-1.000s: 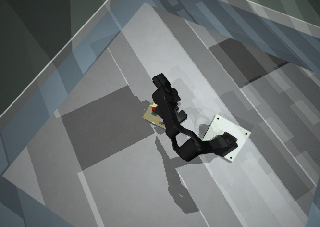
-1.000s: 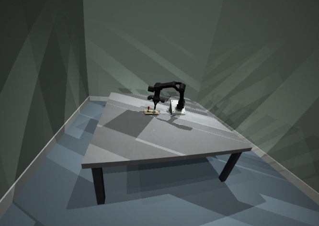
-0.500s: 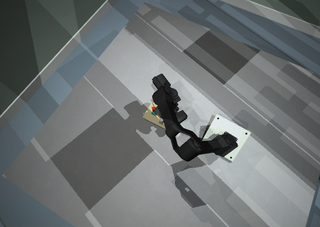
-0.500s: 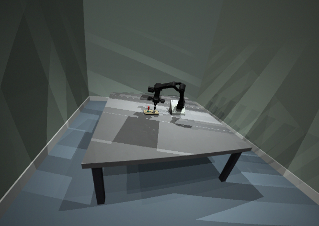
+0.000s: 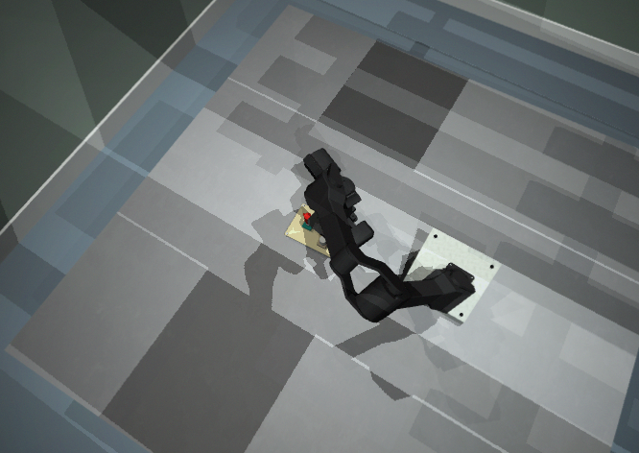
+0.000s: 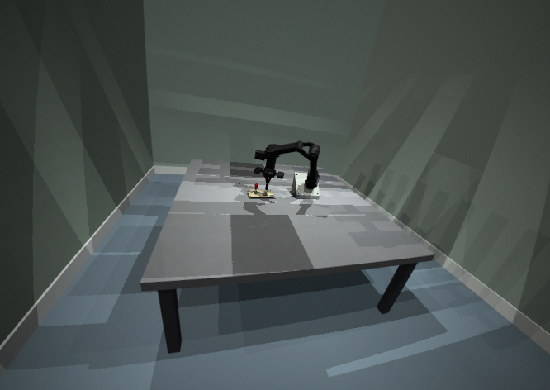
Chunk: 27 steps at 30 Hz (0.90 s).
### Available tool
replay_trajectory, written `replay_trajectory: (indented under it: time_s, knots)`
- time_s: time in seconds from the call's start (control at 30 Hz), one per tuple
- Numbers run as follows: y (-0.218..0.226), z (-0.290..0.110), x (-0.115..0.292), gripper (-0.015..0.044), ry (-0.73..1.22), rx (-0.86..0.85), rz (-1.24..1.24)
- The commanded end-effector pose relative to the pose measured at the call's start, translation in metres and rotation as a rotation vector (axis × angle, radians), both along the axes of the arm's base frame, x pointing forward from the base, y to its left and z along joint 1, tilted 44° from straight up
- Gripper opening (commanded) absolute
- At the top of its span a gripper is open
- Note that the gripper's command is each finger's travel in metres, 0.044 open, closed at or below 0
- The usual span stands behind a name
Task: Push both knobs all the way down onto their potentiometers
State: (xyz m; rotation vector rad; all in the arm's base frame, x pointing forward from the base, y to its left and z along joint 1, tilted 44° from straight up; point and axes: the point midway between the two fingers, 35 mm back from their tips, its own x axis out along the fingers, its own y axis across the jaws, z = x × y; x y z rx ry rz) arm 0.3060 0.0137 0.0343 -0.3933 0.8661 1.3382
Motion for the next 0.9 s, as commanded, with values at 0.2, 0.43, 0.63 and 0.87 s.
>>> replay_trajectory:
  time_s: [0.2, 0.43, 0.63, 0.87]
  knots:
    - [0.0076, -0.0053, 0.0013, 0.0, 0.0, 0.009, 0.013]
    - [0.0089, -0.0066, 0.0013, 0.0, 0.0, 0.01, 0.013]
    - [0.0089, -0.0066, 0.0013, 0.0, 0.0, 0.01, 0.013]
    - [0.0094, -0.0072, 0.0013, 0.0, 0.0, 0.01, 0.013]
